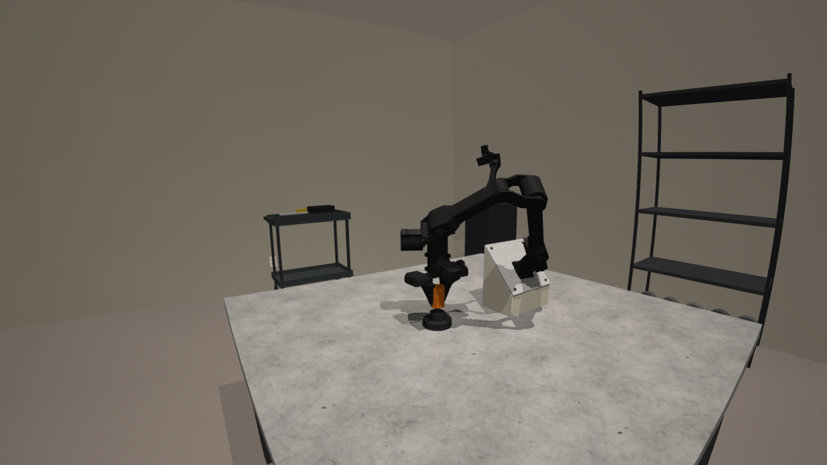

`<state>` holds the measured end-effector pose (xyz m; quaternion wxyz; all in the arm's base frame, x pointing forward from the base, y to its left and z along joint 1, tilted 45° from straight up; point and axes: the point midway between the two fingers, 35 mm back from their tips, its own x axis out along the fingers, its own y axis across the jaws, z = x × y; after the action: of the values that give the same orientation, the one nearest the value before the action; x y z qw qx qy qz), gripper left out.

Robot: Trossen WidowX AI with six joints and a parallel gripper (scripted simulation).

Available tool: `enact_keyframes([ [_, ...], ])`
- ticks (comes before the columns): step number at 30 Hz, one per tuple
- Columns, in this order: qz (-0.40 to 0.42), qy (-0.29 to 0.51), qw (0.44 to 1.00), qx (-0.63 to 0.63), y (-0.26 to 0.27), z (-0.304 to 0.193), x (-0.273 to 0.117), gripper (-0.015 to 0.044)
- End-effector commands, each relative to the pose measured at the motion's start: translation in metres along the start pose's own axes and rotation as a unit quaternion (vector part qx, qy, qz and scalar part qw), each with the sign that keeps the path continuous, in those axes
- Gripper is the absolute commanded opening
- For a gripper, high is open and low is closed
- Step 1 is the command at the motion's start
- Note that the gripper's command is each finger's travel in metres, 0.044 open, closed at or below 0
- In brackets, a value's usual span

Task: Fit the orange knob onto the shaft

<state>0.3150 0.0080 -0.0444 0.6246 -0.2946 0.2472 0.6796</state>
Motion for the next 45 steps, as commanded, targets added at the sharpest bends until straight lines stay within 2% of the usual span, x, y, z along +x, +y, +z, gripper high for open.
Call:
enact_keyframes([
  [1,-0.001,0.001,1.0,0.0,-0.0009,0.0002,-0.0035,0.0],
  [5,-0.001,0.001,1.0,-0.013,-0.0016,0.0003,-0.0045,0.0],
  [11,-0.001,0.001,0.995,-0.105,-0.0023,-0.0009,-0.0038,0.0],
  [45,-0.001,0.001,0.995,-0.104,0.0013,-0.0003,-0.002,0.0],
])
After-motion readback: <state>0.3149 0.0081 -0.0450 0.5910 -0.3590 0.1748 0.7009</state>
